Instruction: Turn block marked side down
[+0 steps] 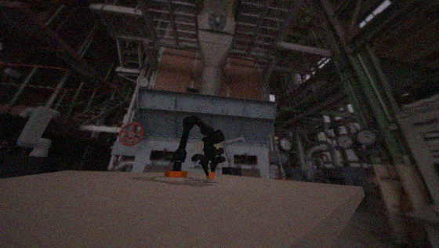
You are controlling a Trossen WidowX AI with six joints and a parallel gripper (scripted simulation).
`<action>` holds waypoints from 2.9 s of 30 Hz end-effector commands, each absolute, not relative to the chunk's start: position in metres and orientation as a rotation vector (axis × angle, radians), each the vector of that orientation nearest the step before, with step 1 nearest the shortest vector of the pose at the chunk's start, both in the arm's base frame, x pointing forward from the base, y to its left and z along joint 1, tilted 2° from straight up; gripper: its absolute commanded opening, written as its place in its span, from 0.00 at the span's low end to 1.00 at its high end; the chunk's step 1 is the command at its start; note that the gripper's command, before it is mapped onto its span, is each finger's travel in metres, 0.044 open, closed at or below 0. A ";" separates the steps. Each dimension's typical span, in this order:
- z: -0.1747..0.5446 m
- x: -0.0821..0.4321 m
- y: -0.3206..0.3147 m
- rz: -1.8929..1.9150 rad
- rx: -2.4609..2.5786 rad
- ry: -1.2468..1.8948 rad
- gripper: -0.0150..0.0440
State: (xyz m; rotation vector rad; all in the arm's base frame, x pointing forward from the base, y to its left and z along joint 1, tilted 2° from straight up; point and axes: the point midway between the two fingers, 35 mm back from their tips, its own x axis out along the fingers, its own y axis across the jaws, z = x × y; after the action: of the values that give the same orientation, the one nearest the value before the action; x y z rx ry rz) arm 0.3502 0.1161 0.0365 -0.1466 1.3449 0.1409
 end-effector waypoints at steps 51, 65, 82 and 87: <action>0.005 0.352 0.116 0.173 -0.083 0.610 0.25; 0.009 0.342 0.113 0.173 -0.068 0.482 0.25; 0.009 0.342 0.113 0.173 -0.068 0.482 0.48; 0.009 0.342 0.113 0.173 -0.068 0.482 0.70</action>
State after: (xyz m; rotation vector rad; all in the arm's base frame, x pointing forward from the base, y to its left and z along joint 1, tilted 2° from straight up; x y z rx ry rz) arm 0.3422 0.1132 0.0091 -0.0628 0.4837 0.1765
